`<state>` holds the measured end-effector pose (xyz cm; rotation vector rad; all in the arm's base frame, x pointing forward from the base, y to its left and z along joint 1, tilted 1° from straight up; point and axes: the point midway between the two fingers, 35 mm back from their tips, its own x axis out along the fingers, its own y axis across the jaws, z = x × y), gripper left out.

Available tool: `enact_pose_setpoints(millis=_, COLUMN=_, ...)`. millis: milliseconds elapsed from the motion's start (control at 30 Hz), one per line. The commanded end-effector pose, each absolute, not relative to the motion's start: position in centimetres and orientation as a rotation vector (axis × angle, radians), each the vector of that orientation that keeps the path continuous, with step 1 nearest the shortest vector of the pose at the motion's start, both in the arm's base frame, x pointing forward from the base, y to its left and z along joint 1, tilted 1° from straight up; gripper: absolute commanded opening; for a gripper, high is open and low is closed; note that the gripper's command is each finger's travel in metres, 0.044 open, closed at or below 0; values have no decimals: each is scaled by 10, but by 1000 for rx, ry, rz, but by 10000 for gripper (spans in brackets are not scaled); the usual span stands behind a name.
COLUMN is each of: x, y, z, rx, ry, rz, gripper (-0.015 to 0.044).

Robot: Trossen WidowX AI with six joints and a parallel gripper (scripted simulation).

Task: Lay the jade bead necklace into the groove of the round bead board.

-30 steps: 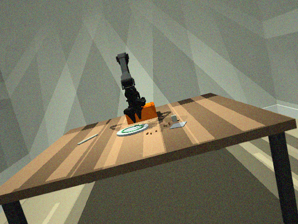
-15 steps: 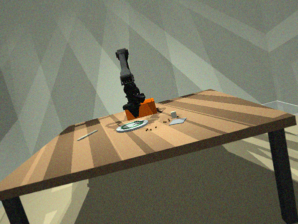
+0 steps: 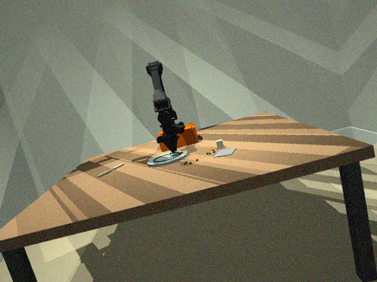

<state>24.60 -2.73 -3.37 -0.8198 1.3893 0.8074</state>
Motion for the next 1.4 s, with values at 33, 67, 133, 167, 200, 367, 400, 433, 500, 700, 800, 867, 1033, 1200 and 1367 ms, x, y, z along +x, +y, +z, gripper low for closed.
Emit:
enact_pose_setpoints(millis=33, x=243, y=-27, z=-40, rx=-820, ry=1397, rz=817, gripper=120)
enact_pose_setpoints(millis=67, x=243, y=-27, z=-40, rx=-820, ry=1397, rz=817, gripper=120)
enact_pose_setpoints(millis=133, x=243, y=-27, z=-40, rx=-820, ry=1397, rz=817, gripper=120)
enact_pose_setpoints(millis=167, x=244, y=-27, z=-38, rx=-818, ry=1393, rz=811, gripper=94)
enact_pose_setpoints(millis=200, x=244, y=-27, z=-38, rx=-818, ry=1393, rz=811, gripper=67)
enact_pose_setpoints(millis=367, x=244, y=-27, z=-38, rx=-818, ry=1393, rz=811, gripper=0)
enact_pose_setpoints(millis=400, x=244, y=-27, z=-38, rx=-818, ry=1393, rz=811, gripper=0)
enact_pose_setpoints(millis=433, x=244, y=-27, z=-38, rx=-818, ry=1393, rz=811, gripper=0)
enact_pose_setpoints(millis=500, x=244, y=-27, z=-38, rx=-818, ry=1393, rz=811, gripper=0)
enact_pose_setpoints(millis=700, x=244, y=-27, z=-38, rx=-818, ry=1393, rz=811, gripper=0)
enact_pose_setpoints(millis=800, x=244, y=-27, z=-38, rx=-818, ry=1393, rz=811, gripper=0)
enact_pose_setpoints(millis=867, x=244, y=-27, z=-38, rx=-818, ry=1393, rz=811, gripper=0)
enact_pose_setpoints(millis=1033, x=244, y=-27, z=-38, rx=-818, ry=1393, rz=811, gripper=0)
enact_pose_setpoints(millis=1200, x=244, y=-27, z=-38, rx=-818, ry=1393, rz=811, gripper=0)
enact_pose_setpoints(millis=1367, x=244, y=-27, z=-38, rx=-818, ry=1393, rz=811, gripper=0)
